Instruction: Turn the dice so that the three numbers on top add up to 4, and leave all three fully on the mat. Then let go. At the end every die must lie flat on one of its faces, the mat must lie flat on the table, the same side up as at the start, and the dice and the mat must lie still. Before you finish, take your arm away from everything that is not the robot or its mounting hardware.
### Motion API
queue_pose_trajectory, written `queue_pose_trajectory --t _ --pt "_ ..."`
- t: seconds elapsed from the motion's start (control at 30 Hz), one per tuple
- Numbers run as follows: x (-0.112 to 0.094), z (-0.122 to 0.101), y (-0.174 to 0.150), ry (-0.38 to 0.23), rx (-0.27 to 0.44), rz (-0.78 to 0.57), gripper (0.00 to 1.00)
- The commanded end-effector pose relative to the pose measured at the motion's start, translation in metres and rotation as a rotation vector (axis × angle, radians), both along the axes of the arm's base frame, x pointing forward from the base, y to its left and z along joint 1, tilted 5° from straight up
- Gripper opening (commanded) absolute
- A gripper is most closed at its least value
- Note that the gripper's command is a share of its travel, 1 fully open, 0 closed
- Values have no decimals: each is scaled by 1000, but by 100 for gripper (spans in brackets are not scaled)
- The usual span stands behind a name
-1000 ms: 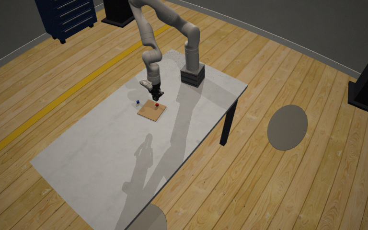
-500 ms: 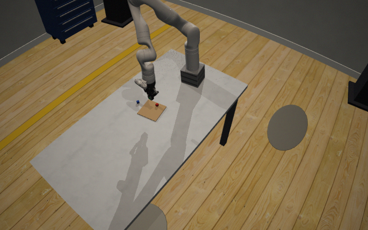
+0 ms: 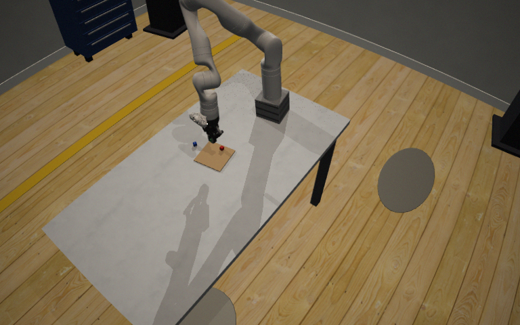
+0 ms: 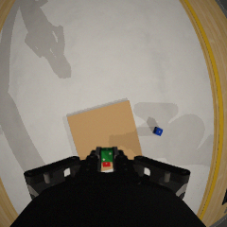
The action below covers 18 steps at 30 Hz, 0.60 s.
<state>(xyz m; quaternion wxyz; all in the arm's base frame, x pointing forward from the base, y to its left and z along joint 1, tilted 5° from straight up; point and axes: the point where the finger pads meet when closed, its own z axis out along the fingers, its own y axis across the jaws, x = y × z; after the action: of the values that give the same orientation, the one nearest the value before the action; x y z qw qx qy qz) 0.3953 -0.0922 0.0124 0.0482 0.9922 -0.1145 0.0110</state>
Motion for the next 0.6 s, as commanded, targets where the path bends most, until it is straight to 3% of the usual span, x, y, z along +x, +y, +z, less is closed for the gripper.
queue_pose_trajectory --t 0.0,0.57 --pt "-2 -7 2 8 4 3 11" --pt "-1 -73 -5 8 4 3 11"
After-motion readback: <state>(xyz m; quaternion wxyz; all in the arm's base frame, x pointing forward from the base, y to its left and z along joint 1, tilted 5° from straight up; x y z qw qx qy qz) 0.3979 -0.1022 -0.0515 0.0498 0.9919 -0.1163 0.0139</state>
